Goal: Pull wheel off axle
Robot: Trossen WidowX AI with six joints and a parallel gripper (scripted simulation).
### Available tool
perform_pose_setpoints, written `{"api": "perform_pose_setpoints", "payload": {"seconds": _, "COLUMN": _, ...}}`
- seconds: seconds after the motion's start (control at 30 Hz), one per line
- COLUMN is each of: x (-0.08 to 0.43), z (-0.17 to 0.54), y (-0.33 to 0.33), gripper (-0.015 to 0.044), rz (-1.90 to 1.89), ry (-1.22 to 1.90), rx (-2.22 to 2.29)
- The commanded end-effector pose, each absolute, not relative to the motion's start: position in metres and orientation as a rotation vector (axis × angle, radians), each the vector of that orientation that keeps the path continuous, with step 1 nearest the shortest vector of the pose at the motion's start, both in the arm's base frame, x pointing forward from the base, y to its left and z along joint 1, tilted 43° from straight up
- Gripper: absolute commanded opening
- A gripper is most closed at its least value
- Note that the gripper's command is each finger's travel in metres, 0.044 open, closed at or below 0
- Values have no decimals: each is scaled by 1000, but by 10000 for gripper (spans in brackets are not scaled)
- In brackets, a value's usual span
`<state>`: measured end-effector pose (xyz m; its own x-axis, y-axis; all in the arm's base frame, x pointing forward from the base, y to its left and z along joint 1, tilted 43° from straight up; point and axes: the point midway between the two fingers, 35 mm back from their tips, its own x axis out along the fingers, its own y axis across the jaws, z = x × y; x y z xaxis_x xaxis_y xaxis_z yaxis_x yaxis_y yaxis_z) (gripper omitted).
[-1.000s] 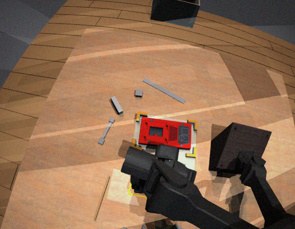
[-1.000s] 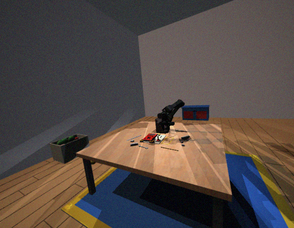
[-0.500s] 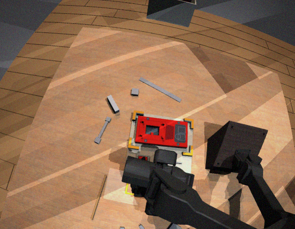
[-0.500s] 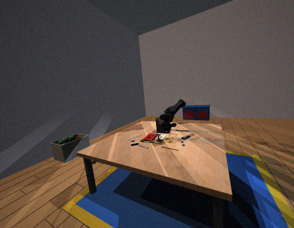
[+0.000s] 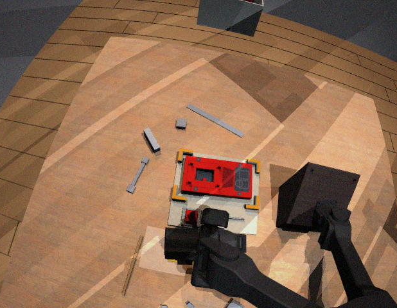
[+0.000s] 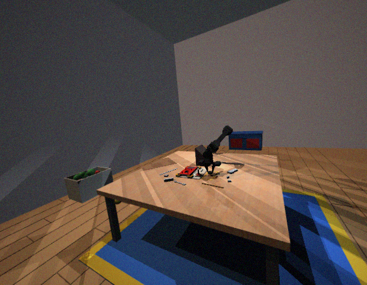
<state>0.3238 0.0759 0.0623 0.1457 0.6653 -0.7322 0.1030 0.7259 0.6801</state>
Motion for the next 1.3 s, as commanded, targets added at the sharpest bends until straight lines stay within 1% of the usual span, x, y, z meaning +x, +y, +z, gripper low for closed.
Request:
{"api": "perform_pose_setpoints", "payload": {"seconds": 0.0, "x": 323, "z": 47, "y": 90, "gripper": 0, "rz": 453, "ry": 1396, "rx": 695}}
{"api": "perform_pose_setpoints", "payload": {"seconds": 0.13, "x": 323, "z": 47, "y": 91, "gripper": 0, "rz": 454, "ry": 1396, "rx": 695}}
{"api": "perform_pose_setpoints", "payload": {"seconds": 0.5, "x": 322, "z": 51, "y": 87, "gripper": 289, "rz": 458, "ry": 1397, "rx": 694}}
{"api": "perform_pose_setpoints", "payload": {"seconds": 0.53, "x": 322, "z": 54, "y": 85, "gripper": 300, "rz": 457, "ry": 1397, "rx": 693}}
{"api": "perform_pose_setpoints", "payload": {"seconds": 0.77, "x": 315, "z": 92, "y": 49, "gripper": 300, "rz": 452, "ry": 1397, "rx": 693}}
{"api": "perform_pose_setpoints", "payload": {"seconds": 0.87, "x": 314, "z": 93, "y": 48, "gripper": 300, "rz": 452, "ry": 1397, "rx": 693}}
{"api": "perform_pose_setpoints", "payload": {"seconds": 0.93, "x": 312, "z": 88, "y": 46, "gripper": 352, "rz": 441, "ry": 1392, "rx": 692}}
{"api": "perform_pose_setpoints", "payload": {"seconds": 1.03, "x": 286, "z": 92, "y": 29, "gripper": 431, "rz": 437, "ry": 1397, "rx": 687}}
{"api": "perform_pose_setpoints", "payload": {"seconds": 1.07, "x": 277, "z": 93, "y": 23, "gripper": 440, "rz": 437, "ry": 1399, "rx": 687}}
{"api": "perform_pose_setpoints", "payload": {"seconds": 1.27, "x": 226, "z": 98, "y": 4, "gripper": 440, "rz": 448, "ry": 1403, "rx": 692}}
